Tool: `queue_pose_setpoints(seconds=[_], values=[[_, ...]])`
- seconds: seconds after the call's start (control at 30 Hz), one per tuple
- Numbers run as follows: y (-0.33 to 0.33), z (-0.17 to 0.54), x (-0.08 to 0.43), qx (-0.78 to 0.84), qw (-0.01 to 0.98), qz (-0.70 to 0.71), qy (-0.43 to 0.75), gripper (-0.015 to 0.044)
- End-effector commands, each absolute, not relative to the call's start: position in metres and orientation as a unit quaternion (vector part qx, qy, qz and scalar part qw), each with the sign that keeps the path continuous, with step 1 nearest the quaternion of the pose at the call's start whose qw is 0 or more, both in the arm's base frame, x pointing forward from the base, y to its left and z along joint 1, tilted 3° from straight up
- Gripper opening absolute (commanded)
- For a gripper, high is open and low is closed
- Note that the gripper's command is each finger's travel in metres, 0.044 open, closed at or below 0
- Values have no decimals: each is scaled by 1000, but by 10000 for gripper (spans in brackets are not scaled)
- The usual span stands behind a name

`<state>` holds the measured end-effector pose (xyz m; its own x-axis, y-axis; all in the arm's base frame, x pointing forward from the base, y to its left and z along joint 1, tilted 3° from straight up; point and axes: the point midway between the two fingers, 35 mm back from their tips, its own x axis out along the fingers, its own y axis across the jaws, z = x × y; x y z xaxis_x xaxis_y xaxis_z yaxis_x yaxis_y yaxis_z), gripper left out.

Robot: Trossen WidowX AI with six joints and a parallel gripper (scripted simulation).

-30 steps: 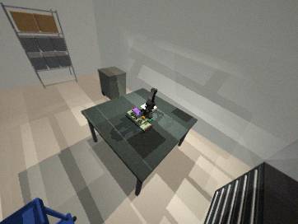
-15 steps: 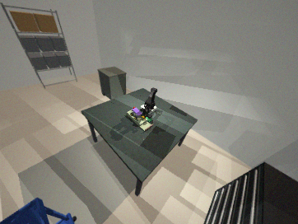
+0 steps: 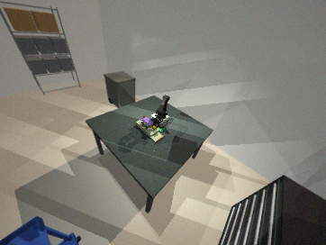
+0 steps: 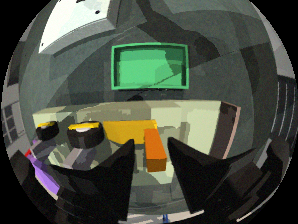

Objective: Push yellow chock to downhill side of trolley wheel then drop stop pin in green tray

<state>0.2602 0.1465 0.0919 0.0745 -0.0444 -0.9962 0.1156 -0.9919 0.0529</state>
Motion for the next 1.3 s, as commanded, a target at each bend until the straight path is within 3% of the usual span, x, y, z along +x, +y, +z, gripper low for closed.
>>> queue_pose_setpoints(seconds=[0.0, 0.63, 0.77, 0.8, 0.9, 1.27], values=[[147, 93, 260, 731, 58, -680, 24, 190], [150, 151, 256, 730, 62, -680, 22, 190], [149, 142, 254, 727, 64, -683, 25, 295], [148, 143, 255, 729, 60, -682, 21, 269], [135, 157, 272, 752, 2, -659, -23, 190], [51, 173, 304, 723, -231, -586, -284, 190]])
